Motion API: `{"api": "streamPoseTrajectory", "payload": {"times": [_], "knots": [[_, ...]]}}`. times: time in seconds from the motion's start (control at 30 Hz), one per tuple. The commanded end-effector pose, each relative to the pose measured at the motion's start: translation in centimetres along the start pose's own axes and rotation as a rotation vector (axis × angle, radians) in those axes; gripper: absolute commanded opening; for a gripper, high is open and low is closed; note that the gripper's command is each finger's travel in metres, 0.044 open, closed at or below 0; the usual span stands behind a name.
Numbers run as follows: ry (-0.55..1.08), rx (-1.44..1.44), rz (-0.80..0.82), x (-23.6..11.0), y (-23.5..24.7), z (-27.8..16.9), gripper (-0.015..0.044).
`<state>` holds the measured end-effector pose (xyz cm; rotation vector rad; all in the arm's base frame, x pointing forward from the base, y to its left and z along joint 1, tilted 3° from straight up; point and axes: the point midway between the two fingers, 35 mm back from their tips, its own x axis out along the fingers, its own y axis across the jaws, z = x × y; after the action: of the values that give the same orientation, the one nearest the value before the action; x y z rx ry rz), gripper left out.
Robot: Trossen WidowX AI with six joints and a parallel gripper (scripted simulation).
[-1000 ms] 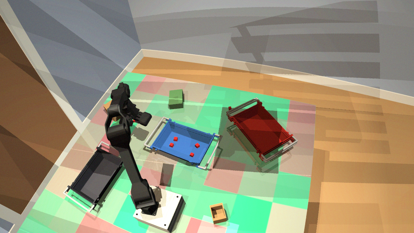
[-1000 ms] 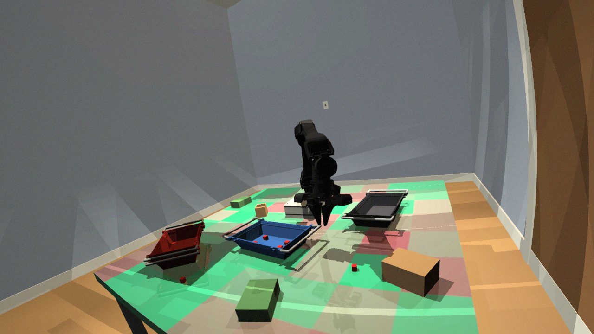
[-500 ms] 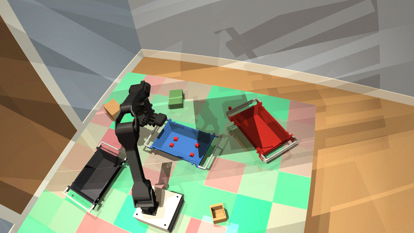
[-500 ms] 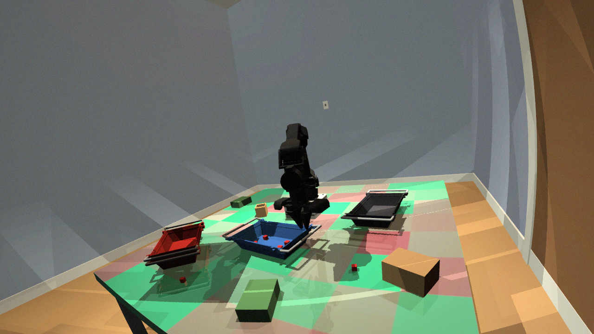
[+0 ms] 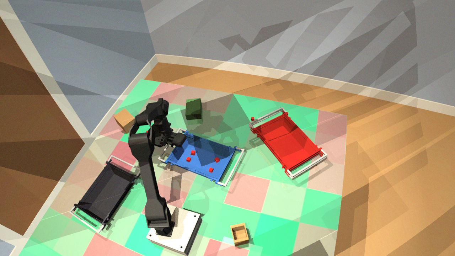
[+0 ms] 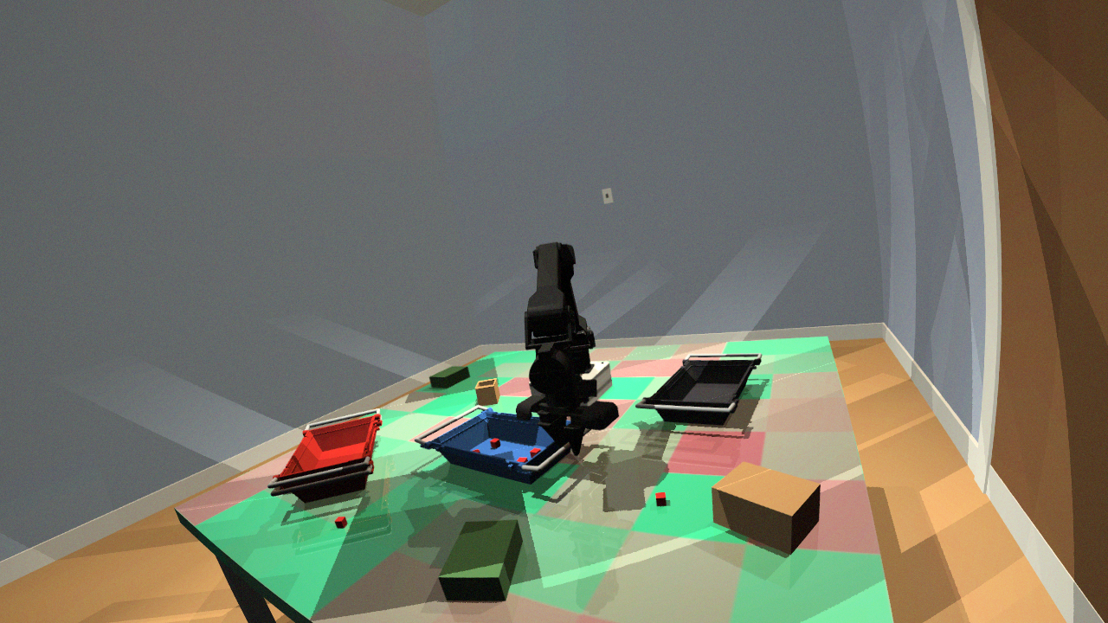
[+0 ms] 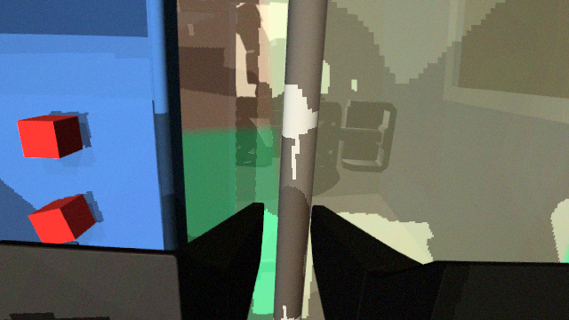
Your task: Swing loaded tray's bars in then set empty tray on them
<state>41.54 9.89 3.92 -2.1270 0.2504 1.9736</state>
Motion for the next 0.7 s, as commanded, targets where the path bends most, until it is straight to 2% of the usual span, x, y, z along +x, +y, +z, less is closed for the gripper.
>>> {"api": "streamPoseTrajectory", "payload": {"times": [0.0,0.27,0.67], "knots": [[-0.002,-0.005,-0.005,0.4,-0.1,0.1,0.0087],[-0.002,-0.005,-0.004,-2.2,1.4,0.1,0.0087],[-0.002,-0.005,-0.001,-3.0,4.7,0.0,0.0087]]}}
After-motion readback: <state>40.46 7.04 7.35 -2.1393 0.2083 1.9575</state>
